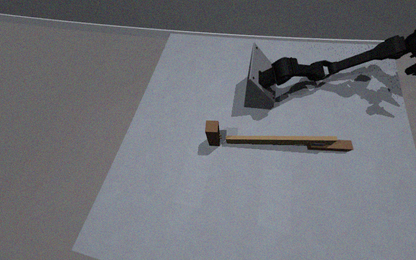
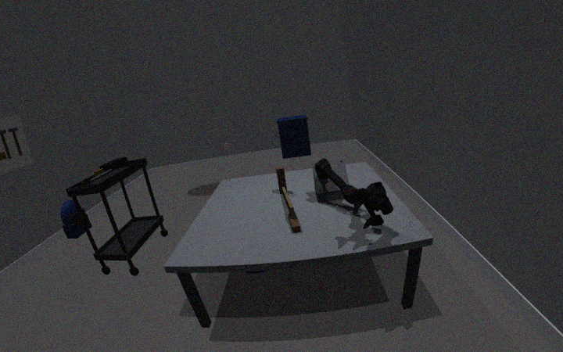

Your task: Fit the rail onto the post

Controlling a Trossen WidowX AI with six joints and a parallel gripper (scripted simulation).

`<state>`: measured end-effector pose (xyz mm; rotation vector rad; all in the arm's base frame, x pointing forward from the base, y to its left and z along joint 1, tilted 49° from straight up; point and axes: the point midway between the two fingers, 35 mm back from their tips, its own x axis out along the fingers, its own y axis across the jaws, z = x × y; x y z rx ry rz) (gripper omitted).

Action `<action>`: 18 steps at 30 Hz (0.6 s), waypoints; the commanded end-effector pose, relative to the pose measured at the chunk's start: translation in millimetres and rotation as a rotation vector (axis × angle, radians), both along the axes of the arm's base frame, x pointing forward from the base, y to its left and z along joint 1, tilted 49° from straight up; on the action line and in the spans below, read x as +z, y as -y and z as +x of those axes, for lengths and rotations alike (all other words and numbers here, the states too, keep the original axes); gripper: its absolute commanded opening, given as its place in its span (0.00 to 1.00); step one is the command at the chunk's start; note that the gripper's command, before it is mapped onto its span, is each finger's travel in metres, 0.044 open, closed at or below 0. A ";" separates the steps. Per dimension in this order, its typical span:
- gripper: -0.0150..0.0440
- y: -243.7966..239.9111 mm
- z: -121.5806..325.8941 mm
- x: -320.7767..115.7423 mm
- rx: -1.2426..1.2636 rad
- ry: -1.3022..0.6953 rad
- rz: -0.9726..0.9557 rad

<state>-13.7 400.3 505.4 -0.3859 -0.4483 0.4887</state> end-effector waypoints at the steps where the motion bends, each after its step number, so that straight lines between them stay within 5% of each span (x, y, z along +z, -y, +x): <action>1: 0.98 1.4 1.2 1.7 -0.001 0.002 0.005; 18: 1.00 173.4 53.3 107.6 -0.111 0.129 0.232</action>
